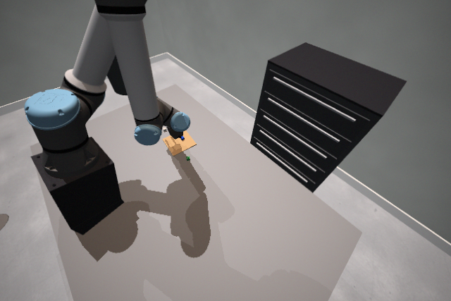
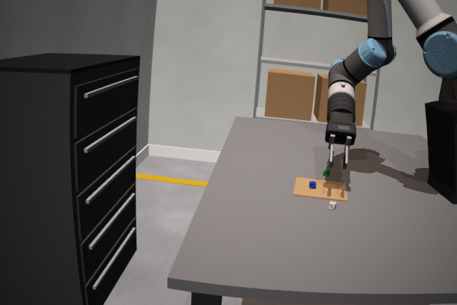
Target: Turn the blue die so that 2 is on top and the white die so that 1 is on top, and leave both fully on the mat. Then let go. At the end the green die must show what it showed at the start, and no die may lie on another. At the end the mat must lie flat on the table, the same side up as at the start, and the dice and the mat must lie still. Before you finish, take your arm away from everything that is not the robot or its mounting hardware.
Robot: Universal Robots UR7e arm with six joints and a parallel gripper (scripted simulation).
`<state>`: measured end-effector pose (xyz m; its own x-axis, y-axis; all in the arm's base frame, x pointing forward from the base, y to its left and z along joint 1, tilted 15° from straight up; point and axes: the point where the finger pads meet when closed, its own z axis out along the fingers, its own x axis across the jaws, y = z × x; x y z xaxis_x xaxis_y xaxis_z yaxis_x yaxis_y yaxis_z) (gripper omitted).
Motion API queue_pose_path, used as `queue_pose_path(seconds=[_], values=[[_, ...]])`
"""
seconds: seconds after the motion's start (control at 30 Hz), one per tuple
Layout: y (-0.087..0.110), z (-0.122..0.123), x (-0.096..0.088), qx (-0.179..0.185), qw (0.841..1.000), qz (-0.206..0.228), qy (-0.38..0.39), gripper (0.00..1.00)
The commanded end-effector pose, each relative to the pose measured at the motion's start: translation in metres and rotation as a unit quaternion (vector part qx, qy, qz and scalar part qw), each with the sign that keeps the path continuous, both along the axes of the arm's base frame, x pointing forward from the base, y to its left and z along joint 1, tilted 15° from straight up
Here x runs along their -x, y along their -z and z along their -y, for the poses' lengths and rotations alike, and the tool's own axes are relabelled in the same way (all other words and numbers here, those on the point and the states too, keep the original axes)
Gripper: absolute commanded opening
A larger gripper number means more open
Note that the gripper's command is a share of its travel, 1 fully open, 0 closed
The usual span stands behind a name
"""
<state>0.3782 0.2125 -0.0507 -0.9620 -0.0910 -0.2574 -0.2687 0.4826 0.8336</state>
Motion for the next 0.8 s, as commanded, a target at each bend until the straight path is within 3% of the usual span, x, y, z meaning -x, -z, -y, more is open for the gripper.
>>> queue_pose_path(seconds=[0.0, 0.37, 0.43, 0.77], values=[[-0.003, -0.003, 0.001, 0.033, 0.999, 0.003, 0.009, 0.64], [-0.012, -0.017, 0.005, 0.161, 0.986, 0.015, 0.043, 0.64], [-0.012, -0.017, 0.005, 0.161, 0.986, 0.015, 0.043, 0.64], [-0.023, -0.033, 0.009, 0.303, 0.949, 0.027, 0.081, 0.64]])
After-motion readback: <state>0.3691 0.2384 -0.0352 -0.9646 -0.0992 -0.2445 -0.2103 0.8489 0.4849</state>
